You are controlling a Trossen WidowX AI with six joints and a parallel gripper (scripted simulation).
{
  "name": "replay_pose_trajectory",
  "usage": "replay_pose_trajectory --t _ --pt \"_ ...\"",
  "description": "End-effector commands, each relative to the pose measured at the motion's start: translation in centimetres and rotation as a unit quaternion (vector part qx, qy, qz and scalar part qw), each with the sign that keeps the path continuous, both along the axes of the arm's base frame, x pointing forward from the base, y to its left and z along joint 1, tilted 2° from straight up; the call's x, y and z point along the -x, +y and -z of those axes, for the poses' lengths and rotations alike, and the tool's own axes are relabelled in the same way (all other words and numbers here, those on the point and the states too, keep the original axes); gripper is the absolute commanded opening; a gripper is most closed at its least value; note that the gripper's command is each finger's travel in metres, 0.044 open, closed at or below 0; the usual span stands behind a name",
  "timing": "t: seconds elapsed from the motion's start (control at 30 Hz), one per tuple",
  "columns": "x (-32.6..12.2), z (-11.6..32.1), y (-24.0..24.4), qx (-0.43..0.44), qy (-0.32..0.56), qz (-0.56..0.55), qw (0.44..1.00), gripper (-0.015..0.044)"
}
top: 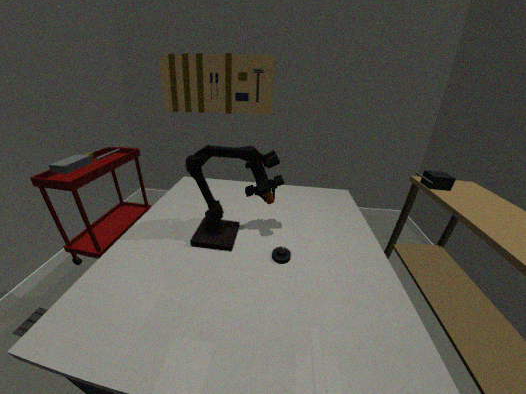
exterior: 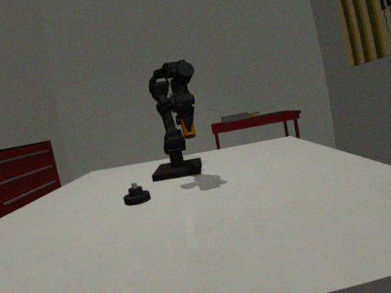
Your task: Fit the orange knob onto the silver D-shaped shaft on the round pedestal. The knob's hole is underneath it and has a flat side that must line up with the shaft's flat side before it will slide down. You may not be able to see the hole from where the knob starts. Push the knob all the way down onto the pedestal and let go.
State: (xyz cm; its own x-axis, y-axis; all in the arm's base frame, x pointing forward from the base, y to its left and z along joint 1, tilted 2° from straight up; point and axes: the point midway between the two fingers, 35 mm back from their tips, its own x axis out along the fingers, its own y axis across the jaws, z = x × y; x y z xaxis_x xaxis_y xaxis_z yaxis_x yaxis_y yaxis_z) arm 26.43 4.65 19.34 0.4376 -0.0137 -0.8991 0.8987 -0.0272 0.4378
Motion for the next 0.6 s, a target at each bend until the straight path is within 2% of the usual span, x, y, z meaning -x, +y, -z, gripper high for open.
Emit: replay_pose_trajectory --t 0.0,0.57 --pt "-0.4 0.4 0.0 -0.002 0.037 -0.003 0.999 0.0000" --pt "-1.4 2.9 0.0 -0.009 0.175 -0.001 0.984 0.0000"
